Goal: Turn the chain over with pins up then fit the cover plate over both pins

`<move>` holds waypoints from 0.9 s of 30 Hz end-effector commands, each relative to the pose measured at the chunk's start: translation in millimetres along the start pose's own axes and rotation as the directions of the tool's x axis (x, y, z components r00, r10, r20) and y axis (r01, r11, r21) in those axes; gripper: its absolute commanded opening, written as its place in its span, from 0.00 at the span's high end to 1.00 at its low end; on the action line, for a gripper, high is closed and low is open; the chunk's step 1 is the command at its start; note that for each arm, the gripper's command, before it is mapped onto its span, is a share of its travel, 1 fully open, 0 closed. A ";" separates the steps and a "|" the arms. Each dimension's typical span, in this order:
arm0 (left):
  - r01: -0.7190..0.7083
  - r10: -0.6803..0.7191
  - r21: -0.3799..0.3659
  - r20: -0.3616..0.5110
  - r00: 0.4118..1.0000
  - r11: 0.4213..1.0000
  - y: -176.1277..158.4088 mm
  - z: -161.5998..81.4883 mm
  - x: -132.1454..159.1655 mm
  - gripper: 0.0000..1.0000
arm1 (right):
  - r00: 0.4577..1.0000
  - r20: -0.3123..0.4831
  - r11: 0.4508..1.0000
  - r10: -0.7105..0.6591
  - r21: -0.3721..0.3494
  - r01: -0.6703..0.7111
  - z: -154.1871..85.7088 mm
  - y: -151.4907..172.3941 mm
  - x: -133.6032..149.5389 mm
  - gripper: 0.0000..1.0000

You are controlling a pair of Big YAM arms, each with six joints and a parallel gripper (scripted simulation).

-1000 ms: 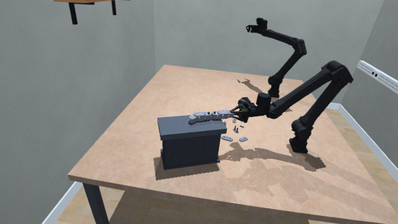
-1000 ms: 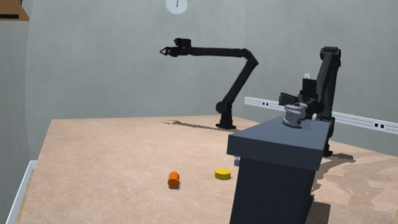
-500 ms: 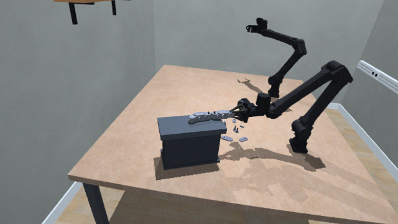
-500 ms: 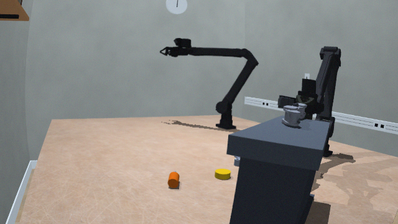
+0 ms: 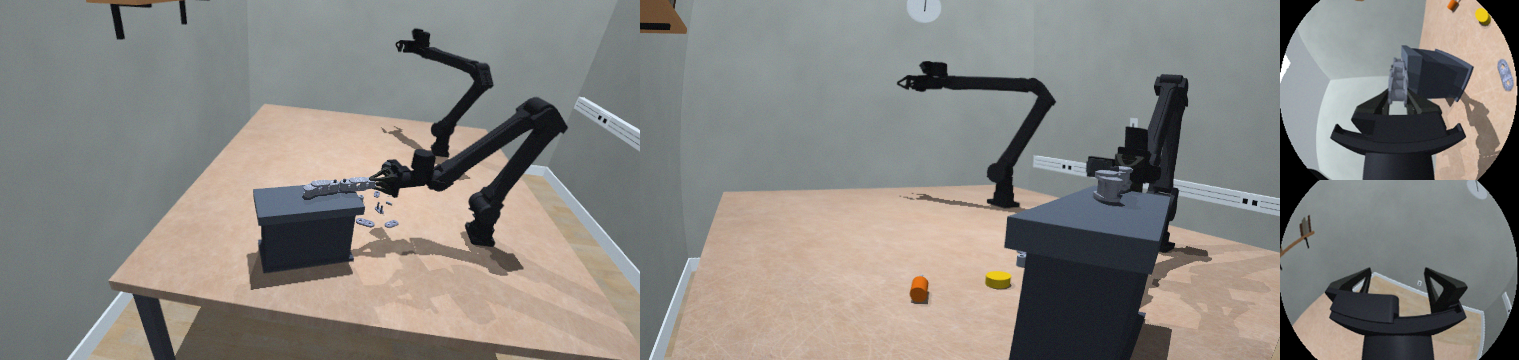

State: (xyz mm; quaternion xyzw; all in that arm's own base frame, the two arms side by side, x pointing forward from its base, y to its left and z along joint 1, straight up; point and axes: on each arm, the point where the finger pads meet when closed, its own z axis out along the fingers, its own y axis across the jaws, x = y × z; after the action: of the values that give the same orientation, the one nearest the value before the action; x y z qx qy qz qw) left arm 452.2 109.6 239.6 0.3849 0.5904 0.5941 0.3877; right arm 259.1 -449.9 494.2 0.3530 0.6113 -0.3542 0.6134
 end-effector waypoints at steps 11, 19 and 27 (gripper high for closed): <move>-0.029 0.029 0.037 0.006 1.000 0.999 -19.7 -3.4 -2.5 0.81 | 0.998 0.064 1.000 0.000 -0.005 0.000 2.0 4.2 -44.1 0.00; -0.015 0.015 0.033 0.001 1.000 0.999 -17.4 -1.5 -1.1 0.81 | 0.998 0.064 1.000 0.000 -0.005 0.000 2.0 4.2 -44.1 0.00; -0.010 0.009 0.043 0.006 1.000 0.999 -22.3 -4.1 -2.6 0.81 | 0.998 0.064 1.000 0.000 -0.005 0.000 2.0 4.2 -44.1 0.00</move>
State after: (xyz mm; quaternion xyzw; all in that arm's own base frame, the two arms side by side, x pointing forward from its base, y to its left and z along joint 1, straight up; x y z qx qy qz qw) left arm 452.0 109.7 239.2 0.3857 0.5897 0.5950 0.3867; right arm 259.1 -449.9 494.2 0.3530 0.6113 -0.3542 0.6134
